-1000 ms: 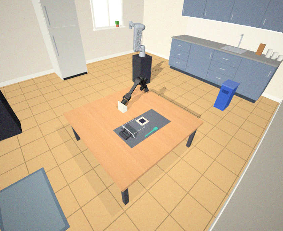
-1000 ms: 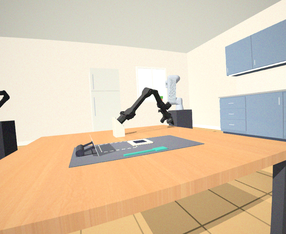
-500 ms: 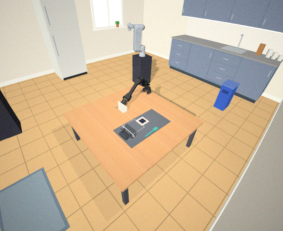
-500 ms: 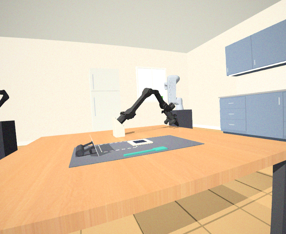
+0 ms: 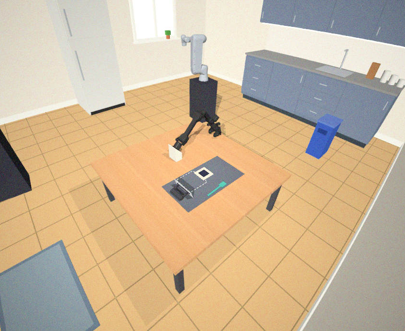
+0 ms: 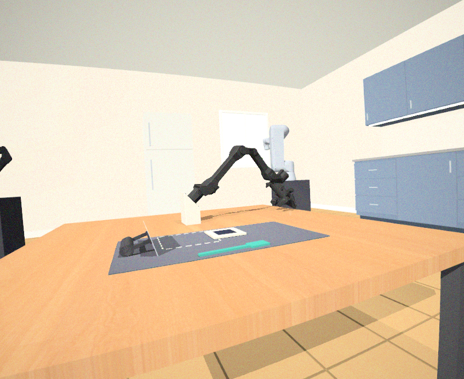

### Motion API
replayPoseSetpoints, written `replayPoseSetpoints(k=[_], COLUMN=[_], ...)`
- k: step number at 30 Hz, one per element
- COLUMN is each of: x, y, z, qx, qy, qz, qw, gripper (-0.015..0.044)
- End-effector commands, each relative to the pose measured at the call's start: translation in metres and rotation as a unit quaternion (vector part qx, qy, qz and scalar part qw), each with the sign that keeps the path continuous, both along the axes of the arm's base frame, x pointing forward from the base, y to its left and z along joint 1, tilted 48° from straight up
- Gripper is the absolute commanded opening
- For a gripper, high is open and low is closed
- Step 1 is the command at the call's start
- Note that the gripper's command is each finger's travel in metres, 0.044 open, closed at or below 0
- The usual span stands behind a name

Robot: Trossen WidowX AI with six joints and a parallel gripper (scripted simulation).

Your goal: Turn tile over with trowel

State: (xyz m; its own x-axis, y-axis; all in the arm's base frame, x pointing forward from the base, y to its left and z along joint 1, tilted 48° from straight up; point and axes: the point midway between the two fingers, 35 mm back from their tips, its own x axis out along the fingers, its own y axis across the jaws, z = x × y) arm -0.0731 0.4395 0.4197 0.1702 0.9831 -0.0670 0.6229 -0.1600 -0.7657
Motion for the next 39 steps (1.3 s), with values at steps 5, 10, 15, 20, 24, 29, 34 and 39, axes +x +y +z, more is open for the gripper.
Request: replayPoseSetpoints(k=[5, 10, 15, 20, 24, 29, 34, 39], x=[0.039, 0.066, 0.093, 0.112, 0.131, 0.157, 0.18, 0.202], y=[0.009, 0.011, 0.01, 0.01, 0.009, 0.008, 0.005, 0.001], z=[-0.006, -0.011, -0.016, -0.021, -0.027, -0.036, -0.044, -0.052], qx=[-0.006, -0.011, -0.016, -0.02, -0.026, -0.032, -0.038, -0.042], qy=[0.024, 0.033, 0.041, 0.05, 0.063, 0.081, 0.099, 0.116], qz=[-0.043, -0.073, -0.102, -0.123, -0.142, -0.168, -0.192, -0.215], qw=[0.999, 0.997, 0.994, 0.991, 0.987, 0.982, 0.976, 0.969], gripper=[0.01, 0.01, 0.01, 0.01, 0.01, 0.01, 0.01, 0.01])
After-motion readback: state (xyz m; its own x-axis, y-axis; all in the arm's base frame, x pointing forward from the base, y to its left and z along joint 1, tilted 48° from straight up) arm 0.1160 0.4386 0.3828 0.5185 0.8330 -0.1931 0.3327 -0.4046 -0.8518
